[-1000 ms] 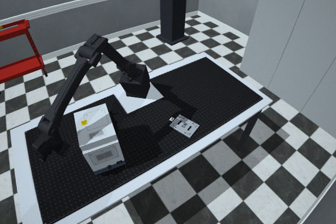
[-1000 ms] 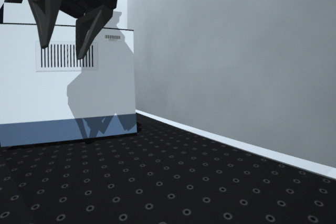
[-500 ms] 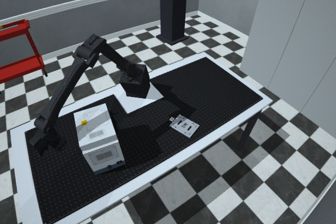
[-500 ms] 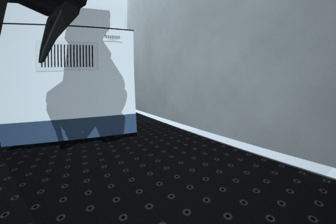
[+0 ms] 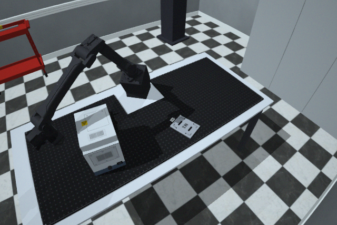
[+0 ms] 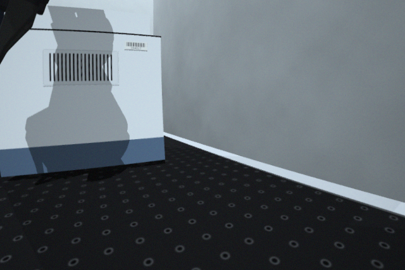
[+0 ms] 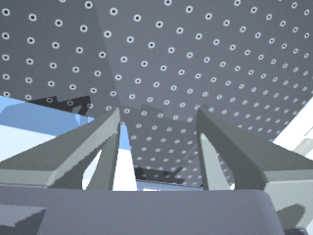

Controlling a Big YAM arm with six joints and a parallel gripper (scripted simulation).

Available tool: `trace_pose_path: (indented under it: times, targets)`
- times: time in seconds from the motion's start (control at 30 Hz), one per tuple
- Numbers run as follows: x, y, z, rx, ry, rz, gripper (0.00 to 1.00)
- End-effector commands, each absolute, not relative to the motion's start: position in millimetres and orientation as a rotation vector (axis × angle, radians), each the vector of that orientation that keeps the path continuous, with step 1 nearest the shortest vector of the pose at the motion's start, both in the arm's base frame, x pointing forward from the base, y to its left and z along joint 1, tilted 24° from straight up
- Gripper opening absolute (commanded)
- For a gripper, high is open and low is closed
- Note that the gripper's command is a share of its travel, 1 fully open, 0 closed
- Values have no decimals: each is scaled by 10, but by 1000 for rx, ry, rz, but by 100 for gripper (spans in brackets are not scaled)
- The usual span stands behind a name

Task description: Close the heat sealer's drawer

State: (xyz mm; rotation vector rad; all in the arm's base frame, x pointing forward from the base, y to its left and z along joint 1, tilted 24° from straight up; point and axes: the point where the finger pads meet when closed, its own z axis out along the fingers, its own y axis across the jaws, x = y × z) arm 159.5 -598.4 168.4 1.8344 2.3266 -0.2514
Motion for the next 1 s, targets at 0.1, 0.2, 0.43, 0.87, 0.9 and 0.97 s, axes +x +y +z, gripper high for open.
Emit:
trace_pose_path:
  times: [0.1,0.2,0.43,0.87,0.9,0.97]
  targets:
    - [1291,-5972,1690,1836,2303,-275,45]
    - [1184,-5955,1637,1836,2303,-274,45]
    - [1192,-5985,1471,2007,2288,-166,45]
    - [556,-5864,1257,2160,2226,-97,45]
    - [556,-5864,1257,2160,2226,-97,45]
    - [691,-5830,1239,2167,2243,-71,45]
